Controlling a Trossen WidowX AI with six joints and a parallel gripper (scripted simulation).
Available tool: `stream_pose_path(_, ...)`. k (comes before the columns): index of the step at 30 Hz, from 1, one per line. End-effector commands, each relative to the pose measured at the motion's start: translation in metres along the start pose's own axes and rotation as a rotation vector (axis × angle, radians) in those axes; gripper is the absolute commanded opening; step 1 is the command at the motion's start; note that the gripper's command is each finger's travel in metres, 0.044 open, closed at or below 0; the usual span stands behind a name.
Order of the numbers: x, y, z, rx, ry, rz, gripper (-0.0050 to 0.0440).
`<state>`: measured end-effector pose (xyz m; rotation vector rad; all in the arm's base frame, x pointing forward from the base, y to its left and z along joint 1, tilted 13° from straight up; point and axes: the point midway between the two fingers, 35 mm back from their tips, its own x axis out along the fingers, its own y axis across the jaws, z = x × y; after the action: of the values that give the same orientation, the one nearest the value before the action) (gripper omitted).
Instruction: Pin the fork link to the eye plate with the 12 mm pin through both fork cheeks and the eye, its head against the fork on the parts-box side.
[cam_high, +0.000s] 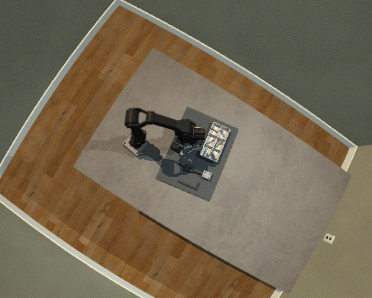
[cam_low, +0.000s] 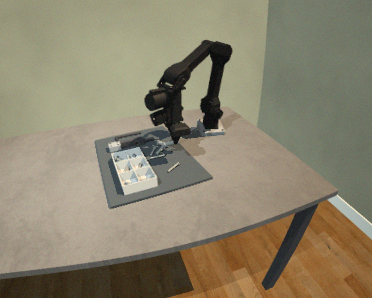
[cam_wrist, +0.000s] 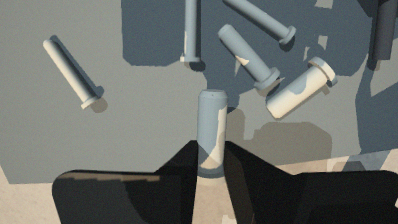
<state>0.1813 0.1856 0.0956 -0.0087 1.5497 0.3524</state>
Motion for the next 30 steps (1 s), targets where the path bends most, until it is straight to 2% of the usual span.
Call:
stream_pose_path(1,-0.010,0.004,0.006,-0.007,-0.034,0.020,-0.0050)
stream_pose_path(18,-0.009,0.011,0.002,-0.005,-0.032,0.017,-0.0050)
stream_pose_path(30,0.002,0.007,-0.003,0.000,-0.007,0.003,-0.0050)
